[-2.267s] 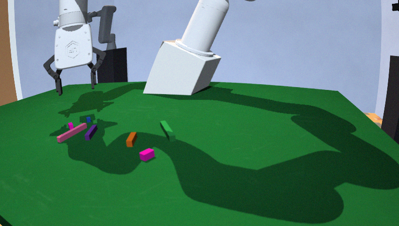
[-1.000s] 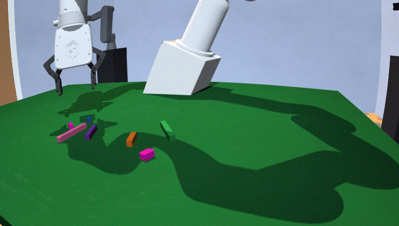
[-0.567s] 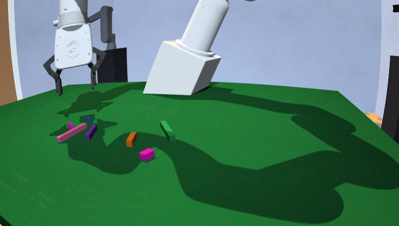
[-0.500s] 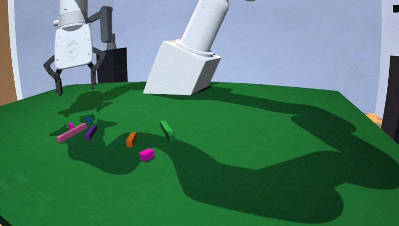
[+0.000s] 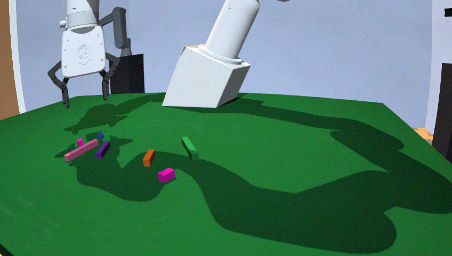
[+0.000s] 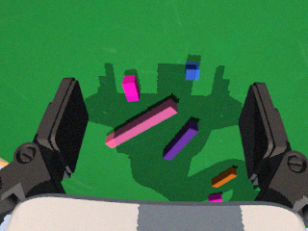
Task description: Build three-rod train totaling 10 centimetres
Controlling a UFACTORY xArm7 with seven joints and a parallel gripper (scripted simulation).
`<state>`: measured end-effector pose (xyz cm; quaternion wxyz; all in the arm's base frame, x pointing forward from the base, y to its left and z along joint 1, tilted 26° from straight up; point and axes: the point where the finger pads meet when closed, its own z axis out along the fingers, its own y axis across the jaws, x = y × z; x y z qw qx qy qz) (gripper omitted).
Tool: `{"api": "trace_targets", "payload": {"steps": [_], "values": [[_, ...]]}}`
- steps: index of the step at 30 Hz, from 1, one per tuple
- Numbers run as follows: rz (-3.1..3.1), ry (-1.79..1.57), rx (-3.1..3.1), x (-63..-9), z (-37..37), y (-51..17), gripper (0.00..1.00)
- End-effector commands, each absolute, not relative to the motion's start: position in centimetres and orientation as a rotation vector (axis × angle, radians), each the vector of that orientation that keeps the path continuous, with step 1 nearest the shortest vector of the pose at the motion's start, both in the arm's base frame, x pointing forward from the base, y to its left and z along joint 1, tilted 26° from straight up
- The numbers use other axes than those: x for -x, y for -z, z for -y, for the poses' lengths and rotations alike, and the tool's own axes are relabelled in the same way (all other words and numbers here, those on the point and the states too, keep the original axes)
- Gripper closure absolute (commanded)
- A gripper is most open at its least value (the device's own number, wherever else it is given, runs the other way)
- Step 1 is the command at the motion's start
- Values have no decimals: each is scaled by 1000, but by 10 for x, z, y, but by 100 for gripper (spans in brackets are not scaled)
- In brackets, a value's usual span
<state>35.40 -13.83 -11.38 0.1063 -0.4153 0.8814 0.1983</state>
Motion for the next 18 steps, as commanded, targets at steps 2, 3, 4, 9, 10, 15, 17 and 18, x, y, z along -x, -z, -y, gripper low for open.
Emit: {"api": "trace_targets", "payload": {"steps": [2,3,4,9,10,15,17,18], "values": [[-2490,-543,1391,-365,133,106,0],[-2444,-528,1459,-368,130,103,0],[-2390,-513,1533,-372,126,100,0],[-2248,-472,1708,-383,116,91,0],[-2215,-463,1746,-385,114,90,0],[-2043,-417,1922,-395,103,80,0],[-1970,-399,1988,-399,98,77,0],[-1970,-399,1988,-399,98,77,0]]}}
